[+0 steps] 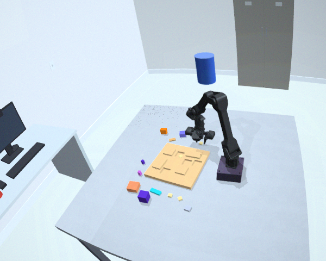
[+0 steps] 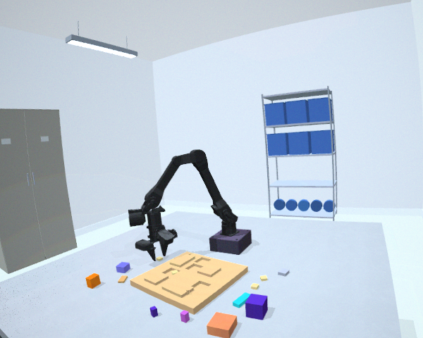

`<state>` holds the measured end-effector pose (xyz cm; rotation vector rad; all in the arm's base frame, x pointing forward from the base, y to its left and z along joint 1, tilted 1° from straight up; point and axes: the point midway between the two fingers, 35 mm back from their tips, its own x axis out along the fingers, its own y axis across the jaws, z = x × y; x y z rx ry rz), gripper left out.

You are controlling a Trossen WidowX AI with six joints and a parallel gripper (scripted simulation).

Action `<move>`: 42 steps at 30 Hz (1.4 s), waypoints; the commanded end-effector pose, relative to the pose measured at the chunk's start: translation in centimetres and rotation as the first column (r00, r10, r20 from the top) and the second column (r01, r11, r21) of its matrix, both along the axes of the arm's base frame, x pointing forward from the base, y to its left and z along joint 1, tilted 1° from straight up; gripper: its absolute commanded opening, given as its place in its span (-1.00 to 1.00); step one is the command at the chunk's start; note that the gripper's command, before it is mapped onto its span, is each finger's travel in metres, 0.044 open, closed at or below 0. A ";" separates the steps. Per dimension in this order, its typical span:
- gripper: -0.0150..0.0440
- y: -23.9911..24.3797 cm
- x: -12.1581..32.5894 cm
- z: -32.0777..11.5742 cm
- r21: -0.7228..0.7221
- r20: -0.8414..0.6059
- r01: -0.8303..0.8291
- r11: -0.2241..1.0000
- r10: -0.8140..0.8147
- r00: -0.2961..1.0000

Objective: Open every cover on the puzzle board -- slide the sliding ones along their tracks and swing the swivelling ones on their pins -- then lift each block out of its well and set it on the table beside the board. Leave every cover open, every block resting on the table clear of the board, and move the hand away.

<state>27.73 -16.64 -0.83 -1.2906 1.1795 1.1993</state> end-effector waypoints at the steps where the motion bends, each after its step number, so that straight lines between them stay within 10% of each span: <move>1: 0.67 0.0 0.0 0.0 -0.001 0.001 0.000 1.000 0.000 1.000; 5: 1.00 0.0 0.0 0.2 0.000 0.001 0.000 1.000 0.000 1.000; 31: 1.00 0.3 -0.3 7.6 0.005 -0.003 -0.004 1.000 0.004 1.000; 42: 0.02 5.0 2.6 7.7 0.041 0.005 0.607 0.793 -0.608 0.794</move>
